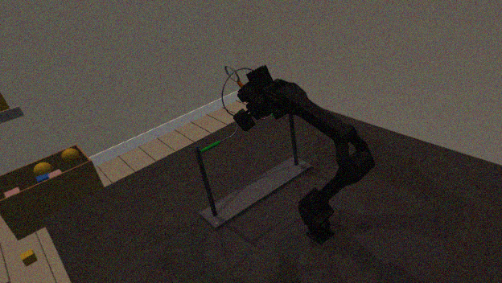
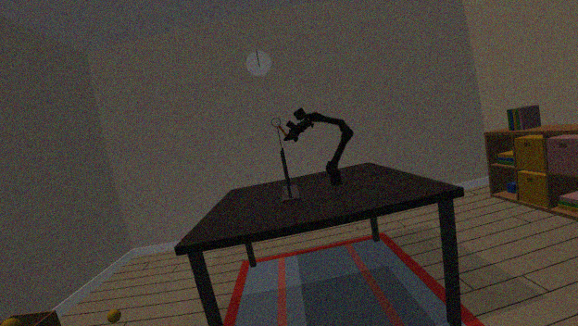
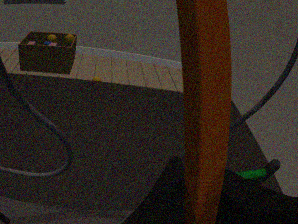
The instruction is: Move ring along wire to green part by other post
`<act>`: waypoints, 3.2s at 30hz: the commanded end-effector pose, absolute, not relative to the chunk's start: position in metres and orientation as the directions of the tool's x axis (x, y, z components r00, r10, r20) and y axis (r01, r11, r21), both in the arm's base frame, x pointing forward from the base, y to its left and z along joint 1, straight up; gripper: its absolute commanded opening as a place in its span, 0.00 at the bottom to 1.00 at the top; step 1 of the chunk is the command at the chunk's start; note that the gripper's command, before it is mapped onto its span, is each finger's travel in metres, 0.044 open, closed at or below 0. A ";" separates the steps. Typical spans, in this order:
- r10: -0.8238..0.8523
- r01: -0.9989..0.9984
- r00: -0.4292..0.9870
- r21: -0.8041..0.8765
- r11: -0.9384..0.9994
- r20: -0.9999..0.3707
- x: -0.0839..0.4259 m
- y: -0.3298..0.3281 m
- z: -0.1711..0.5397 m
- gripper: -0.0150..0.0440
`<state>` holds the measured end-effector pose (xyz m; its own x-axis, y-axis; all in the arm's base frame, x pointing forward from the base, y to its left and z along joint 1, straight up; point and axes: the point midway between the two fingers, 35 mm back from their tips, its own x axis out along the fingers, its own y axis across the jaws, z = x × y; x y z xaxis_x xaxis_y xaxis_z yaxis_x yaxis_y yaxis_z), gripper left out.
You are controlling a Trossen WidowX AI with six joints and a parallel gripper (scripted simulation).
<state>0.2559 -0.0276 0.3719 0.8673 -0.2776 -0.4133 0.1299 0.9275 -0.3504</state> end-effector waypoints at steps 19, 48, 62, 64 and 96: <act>-0.382 0.132 0.867 -0.591 0.795 -0.319 0.255 -0.037 0.376 0.00; -0.473 0.131 0.866 -0.837 0.531 -0.164 0.255 -0.047 0.386 0.00; -0.495 0.129 0.865 -0.918 0.375 -0.081 0.254 -0.051 0.391 0.00; -0.497 0.128 0.865 -0.927 0.352 -0.069 0.254 -0.051 0.392 0.00; -0.489 0.121 0.863 -0.992 -0.043 0.127 0.254 -0.055 0.407 0.00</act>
<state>0.2553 -0.0546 0.4057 0.8630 -0.4940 0.1060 0.1182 -0.0067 -0.9930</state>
